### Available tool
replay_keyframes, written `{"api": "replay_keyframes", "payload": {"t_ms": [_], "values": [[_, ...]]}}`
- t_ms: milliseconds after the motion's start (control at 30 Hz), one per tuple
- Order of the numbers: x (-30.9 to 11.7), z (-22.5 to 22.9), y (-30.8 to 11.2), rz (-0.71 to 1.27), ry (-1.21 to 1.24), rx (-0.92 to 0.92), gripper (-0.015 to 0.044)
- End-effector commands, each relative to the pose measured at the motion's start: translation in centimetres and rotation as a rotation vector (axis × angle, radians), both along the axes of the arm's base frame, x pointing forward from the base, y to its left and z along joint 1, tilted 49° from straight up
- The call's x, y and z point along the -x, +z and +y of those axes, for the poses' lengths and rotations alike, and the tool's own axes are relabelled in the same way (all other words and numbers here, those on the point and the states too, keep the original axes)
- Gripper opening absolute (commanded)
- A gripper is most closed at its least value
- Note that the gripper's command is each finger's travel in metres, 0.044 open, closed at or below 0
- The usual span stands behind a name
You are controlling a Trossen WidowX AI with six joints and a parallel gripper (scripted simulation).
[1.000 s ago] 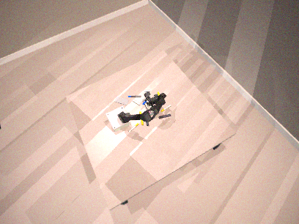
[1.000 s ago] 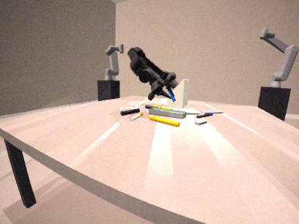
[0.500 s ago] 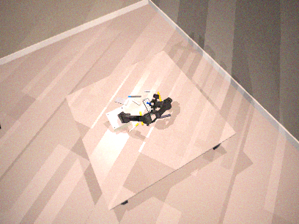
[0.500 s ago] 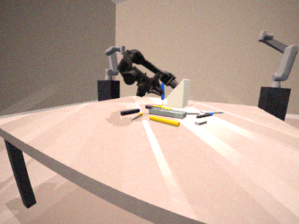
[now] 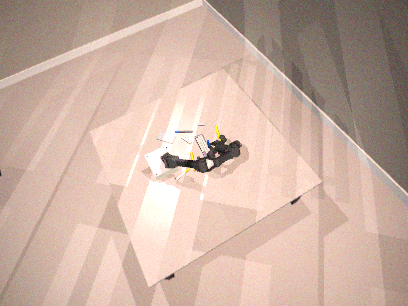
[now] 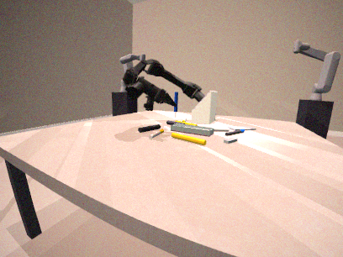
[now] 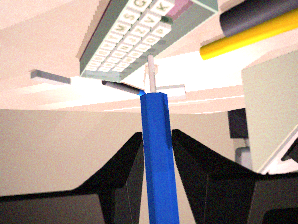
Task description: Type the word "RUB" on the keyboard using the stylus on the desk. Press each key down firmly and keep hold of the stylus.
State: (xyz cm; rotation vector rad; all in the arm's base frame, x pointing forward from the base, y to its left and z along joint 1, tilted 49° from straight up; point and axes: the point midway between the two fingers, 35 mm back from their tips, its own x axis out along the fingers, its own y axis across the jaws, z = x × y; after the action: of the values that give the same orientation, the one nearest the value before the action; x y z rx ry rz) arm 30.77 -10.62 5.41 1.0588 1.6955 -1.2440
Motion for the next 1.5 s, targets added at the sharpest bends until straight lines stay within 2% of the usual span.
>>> {"api": "replay_keyframes", "payload": {"t_ms": [0,367,933,1033,1467], "values": [[0.0,-0.1,0.4,0.007,-0.050,0.007,0.0000],[0.6,-2.6,-1.8,0.008,-0.050,0.008,0.0000],[0.6,-2.6,-1.8,0.008,-0.050,0.008,0.0000],[0.4,-2.7,-1.9,0.007,-0.050,0.008,0.0079],[0.3,-3.0,-2.1,0.007,-0.050,0.008,0.0081]]}}
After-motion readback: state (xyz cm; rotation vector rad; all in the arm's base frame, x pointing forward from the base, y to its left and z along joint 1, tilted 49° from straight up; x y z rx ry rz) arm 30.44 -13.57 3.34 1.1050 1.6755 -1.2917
